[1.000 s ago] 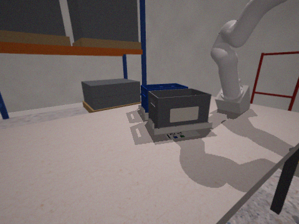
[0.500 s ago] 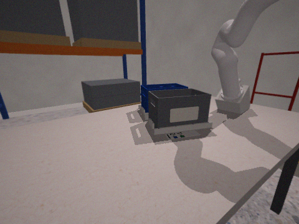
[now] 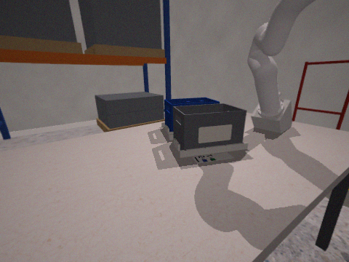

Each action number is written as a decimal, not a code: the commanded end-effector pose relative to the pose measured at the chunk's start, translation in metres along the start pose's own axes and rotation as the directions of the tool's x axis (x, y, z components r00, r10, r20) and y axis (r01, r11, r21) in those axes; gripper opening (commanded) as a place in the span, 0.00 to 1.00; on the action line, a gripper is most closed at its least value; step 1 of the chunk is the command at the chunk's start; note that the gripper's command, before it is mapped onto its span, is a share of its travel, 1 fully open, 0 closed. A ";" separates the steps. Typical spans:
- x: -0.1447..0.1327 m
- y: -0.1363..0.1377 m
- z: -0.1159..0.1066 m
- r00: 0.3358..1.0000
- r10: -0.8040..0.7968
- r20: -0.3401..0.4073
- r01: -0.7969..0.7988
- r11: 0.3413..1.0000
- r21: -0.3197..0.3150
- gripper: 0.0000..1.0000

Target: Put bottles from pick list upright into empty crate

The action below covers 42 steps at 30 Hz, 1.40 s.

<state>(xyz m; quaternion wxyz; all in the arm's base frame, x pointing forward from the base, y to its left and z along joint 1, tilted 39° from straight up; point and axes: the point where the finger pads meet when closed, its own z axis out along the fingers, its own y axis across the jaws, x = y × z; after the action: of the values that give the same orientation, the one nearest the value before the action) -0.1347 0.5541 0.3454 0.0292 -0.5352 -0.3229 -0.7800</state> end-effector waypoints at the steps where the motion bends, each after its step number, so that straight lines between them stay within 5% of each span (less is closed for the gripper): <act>1: -0.001 0.012 0.010 0.999 0.003 0.036 -0.002 1.000 -0.012 0.65; 4: -0.003 0.023 0.020 0.993 0.007 0.117 -0.001 0.999 -0.044 0.65; 10: -0.007 0.038 0.032 0.993 0.006 0.117 -0.001 0.999 -0.044 0.65; 14: -0.012 0.054 0.044 0.973 0.020 0.228 -0.001 0.997 -0.081 0.65; 19: -0.017 0.072 0.057 0.973 0.019 0.228 -0.001 0.997 -0.081 0.65; 23: -0.023 0.089 0.066 0.942 0.040 0.334 -0.003 0.994 -0.111 0.65; 29: -0.028 0.104 0.074 0.942 0.040 0.334 -0.003 0.994 -0.111 0.65; 32: -0.033 0.117 0.080 0.904 0.063 0.422 -0.007 0.991 -0.133 0.65; 42: -0.045 0.149 0.092 0.851 0.094 0.518 -0.015 0.988 -0.154 0.65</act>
<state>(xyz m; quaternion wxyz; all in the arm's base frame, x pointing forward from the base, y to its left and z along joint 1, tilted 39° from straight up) 0.0130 0.4762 0.3944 -0.0734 -0.7237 -0.2514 -0.6385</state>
